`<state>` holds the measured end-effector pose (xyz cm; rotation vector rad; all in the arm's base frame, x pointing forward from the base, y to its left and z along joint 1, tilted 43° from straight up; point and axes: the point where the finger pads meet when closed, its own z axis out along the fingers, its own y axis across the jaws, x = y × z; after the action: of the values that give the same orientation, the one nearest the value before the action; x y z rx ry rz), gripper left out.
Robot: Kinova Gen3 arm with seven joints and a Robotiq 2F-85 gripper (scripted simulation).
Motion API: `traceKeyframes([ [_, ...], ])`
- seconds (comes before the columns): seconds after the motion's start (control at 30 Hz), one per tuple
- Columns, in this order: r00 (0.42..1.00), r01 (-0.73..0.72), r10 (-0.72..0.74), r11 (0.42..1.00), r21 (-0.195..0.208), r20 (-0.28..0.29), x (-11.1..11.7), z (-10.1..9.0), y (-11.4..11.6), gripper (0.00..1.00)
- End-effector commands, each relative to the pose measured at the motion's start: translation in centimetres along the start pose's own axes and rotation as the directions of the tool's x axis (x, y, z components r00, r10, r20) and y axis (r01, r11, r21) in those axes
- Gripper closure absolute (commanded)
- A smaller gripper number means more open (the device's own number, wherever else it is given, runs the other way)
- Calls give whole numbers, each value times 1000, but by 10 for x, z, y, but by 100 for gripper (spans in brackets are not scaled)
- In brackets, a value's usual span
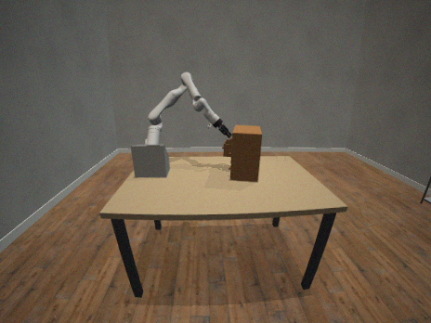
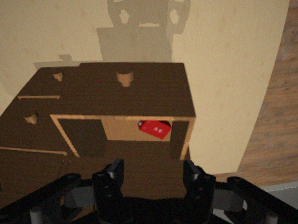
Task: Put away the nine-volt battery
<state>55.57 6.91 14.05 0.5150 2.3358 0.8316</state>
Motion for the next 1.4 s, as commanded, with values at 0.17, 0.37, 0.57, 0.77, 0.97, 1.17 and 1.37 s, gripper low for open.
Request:
traceKeyframes([
  [0.17, 1000, 0, 0, 1000, 0, 2, -1, 0, 0, 0],
  [0.37, 1000, 0, 0, 1000, 0, 2, 0, -1, 0, 0],
  [0.57, 1000, 0, 0, 1000, 0, 2, 3, -5, 0, 0],
  [0.77, 1000, 0, 0, 1000, 0, 2, 16, -20, 0, 0],
  [0.97, 1000, 0, 0, 1000, 0, 2, 39, -45, 0, 0],
  [1.17, 1000, 0, 0, 1000, 0, 2, 57, -66, 0, 0],
  [1.37, 1000, 0, 0, 1000, 0, 2, 85, -99, 0, 0],
])
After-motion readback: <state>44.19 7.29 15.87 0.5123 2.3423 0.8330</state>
